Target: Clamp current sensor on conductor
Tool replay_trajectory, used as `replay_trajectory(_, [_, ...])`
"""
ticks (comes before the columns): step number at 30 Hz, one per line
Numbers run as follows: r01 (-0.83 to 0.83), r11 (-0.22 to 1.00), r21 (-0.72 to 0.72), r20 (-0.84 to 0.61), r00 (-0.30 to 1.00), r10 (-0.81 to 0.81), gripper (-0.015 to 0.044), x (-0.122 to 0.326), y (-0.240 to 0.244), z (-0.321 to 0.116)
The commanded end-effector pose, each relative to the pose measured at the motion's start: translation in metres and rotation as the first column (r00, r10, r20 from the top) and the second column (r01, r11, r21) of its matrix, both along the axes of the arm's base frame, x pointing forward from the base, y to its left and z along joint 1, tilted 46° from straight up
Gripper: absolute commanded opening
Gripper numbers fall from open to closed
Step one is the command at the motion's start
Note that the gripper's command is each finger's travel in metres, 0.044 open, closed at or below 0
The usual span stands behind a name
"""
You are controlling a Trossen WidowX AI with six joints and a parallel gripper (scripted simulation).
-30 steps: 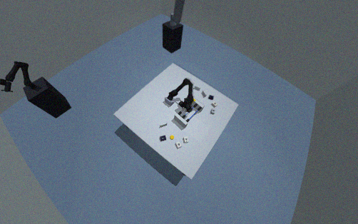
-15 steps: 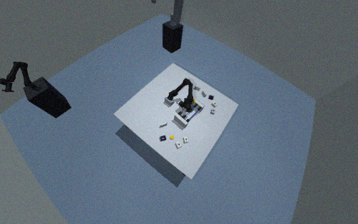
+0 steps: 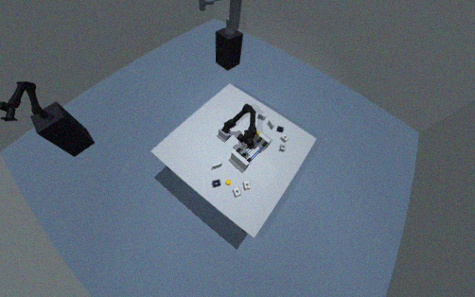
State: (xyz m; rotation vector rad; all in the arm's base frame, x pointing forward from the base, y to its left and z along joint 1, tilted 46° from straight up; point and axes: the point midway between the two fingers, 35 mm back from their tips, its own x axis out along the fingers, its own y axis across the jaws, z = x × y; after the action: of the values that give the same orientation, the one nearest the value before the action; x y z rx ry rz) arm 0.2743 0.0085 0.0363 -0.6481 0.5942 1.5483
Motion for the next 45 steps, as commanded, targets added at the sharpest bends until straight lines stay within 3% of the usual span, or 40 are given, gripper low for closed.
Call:
replay_trajectory(1, [-0.001, 1.0, 0.0, 0.001, 1.0, 0.001, 0.0, 0.0, 0.0, 0.0])
replay_trajectory(14, [0.007, 1.0, 0.001, 0.006, 1.0, -0.007, 0.0, 0.0, -0.001, 0.0])
replay_trajectory(27, [0.151, 0.988, 0.025, 0.139, 0.978, -0.153, 0.0, 0.002, -0.011, 0.011])
replay_trajectory(45, [0.155, 0.988, 0.026, 0.143, 0.977, -0.157, 0.0, 0.002, -0.012, 0.011])
